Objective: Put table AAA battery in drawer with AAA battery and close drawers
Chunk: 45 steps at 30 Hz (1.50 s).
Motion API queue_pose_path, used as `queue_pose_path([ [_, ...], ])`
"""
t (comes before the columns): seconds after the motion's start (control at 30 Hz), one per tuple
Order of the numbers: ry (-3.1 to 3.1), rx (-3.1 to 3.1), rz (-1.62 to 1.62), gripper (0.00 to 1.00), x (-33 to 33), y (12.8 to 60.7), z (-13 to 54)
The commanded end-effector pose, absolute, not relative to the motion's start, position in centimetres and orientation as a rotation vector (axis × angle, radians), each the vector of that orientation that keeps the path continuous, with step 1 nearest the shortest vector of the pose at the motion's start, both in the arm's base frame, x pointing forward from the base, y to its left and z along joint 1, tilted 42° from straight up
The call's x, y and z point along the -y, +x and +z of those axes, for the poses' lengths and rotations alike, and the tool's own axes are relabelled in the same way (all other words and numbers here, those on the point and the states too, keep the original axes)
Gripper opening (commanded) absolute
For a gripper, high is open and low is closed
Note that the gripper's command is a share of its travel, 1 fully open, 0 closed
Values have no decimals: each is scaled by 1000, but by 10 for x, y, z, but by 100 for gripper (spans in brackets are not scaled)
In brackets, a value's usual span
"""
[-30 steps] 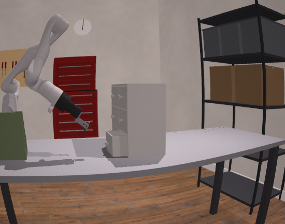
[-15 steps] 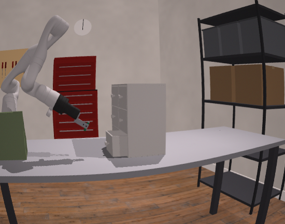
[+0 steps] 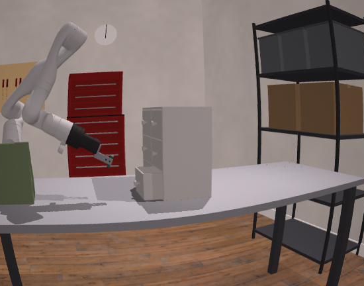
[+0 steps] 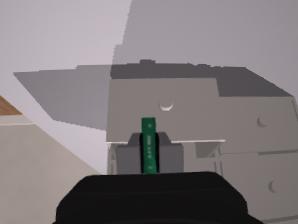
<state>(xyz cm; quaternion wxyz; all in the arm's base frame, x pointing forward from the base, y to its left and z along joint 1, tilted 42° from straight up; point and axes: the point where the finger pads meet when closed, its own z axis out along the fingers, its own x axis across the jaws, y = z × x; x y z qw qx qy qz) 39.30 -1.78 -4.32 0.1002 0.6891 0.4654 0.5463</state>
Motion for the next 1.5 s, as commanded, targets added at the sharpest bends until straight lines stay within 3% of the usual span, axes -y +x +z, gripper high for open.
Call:
queue_pose_path([
  [0.0,2051,-1353,1619,24,16,389,-47],
  [1.47,1995,-1248,1651,24,16,388,-48],
])
